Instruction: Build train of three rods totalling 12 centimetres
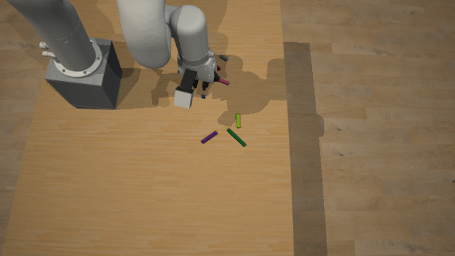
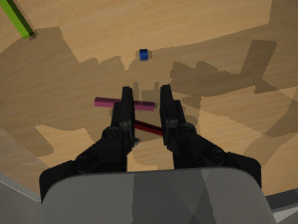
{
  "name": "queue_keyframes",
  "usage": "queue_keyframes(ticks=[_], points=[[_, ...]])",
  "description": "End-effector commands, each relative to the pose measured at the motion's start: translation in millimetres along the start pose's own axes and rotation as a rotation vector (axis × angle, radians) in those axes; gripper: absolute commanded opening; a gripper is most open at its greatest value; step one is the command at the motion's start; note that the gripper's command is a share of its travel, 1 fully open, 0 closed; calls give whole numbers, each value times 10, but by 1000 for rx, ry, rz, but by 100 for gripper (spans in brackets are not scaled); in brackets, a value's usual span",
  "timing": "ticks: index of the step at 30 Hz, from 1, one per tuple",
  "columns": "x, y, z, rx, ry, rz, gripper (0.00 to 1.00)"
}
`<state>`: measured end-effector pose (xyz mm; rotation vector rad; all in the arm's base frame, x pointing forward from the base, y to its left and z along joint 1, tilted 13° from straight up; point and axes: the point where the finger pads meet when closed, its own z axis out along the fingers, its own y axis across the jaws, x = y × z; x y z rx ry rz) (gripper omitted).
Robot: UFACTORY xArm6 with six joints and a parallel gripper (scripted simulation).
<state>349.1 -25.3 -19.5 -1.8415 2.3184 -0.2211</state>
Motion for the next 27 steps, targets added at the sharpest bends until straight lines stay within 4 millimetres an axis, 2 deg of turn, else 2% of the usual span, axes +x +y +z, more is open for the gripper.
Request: queue_keyframes(ticks=[1,2,3,27], points=[[-1,-10,-7,1,-3,0,24],[-1,-10,-7,1,-3,0,24],[-1,-10,-7,1,-3,0,100],[-9,-16,-6,2,-3,-5,100]])
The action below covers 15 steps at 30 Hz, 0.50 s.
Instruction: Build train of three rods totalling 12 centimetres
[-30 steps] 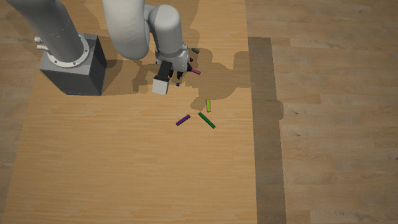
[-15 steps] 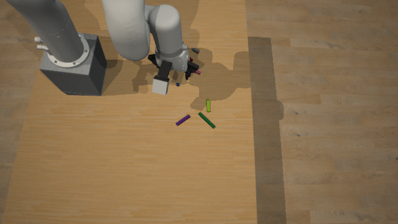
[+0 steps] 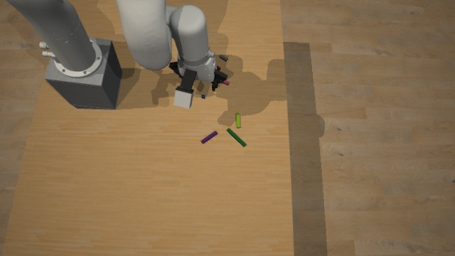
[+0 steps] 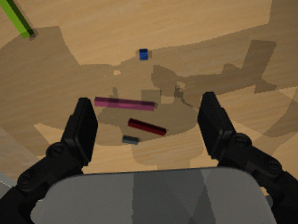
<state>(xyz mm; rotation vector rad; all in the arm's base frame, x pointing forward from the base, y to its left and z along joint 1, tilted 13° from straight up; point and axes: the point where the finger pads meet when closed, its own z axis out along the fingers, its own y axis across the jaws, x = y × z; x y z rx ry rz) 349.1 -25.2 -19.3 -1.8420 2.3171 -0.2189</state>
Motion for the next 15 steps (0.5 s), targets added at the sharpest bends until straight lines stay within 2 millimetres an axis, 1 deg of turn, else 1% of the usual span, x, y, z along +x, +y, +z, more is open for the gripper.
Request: queue_keyframes(ticks=[1,4,6,9,12,14,15], points=[[-19,-24,-2,2,-3,-10,100],[-88,-77,7,3,-10,-51,100],[-172,-136,18,4,-17,-101,100],[-358,-245,40,5,-32,-208,100],[-596,-349,64,4,-47,-345,100],[-596,-349,64,4,-47,-345,100],[-686,-379,73,4,-51,-397,100]])
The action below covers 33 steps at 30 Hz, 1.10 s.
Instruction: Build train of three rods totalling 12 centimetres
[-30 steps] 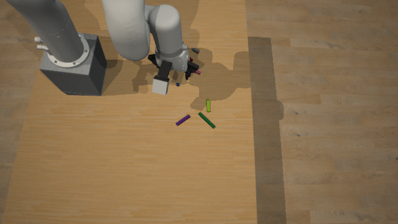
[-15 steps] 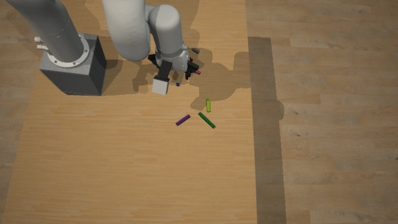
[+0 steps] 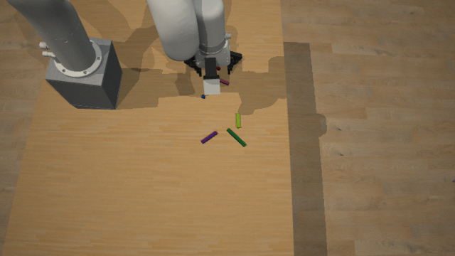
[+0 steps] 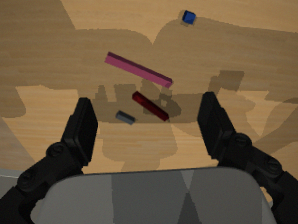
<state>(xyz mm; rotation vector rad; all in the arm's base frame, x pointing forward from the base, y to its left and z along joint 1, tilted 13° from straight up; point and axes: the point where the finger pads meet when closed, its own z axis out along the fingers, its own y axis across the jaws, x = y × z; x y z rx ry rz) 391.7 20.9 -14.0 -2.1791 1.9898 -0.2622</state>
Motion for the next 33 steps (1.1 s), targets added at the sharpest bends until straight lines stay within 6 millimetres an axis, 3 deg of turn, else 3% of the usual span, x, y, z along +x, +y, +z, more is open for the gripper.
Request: queue_keyframes(ticks=[1,14,23,29,30,33], points=[[-191,-159,47,-16,-36,-136,100],[-863,-401,151,-29,-28,-661,100],[-1041,-410,195,-31,0,-860,100],[-1060,-410,201,-30,4,-886,100],[-1060,-410,201,-30,4,-886,24],[-1060,-410,201,-30,4,-886,24]])
